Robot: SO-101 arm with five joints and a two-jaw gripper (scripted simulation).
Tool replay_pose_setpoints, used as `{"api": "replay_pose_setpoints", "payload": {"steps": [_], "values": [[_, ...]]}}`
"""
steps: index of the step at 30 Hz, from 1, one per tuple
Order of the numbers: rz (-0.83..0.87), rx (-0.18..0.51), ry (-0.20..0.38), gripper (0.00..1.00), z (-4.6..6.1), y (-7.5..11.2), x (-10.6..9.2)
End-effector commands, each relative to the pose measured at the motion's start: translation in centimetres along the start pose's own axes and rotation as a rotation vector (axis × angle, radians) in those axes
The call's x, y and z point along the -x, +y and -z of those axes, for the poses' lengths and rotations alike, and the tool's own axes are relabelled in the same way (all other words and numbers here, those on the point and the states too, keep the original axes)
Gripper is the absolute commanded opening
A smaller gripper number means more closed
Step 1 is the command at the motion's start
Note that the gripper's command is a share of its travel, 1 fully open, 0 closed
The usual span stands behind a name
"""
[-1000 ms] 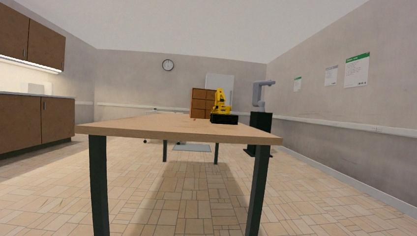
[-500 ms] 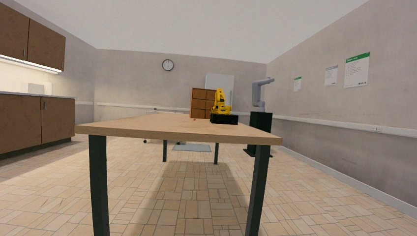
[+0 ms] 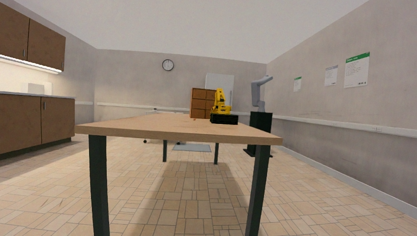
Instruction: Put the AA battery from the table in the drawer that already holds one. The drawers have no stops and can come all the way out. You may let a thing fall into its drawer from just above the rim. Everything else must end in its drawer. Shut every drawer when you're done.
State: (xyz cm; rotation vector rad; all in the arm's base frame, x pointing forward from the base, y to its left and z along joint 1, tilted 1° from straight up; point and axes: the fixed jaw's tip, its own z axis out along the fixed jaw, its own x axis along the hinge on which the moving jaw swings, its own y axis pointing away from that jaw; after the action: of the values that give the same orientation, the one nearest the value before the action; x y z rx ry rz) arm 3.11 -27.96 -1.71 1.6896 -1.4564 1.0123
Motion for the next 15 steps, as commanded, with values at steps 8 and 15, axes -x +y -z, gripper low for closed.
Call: {"api": "replay_pose_setpoints", "payload": {"steps": [8, 15], "values": [[-0.008, 0.023, 0.014, 0.0, 0.06, 0.66, -0.39], [-0.009, 0.015, 0.014, 0.0, 0.44, 0.39, -0.02]]}}
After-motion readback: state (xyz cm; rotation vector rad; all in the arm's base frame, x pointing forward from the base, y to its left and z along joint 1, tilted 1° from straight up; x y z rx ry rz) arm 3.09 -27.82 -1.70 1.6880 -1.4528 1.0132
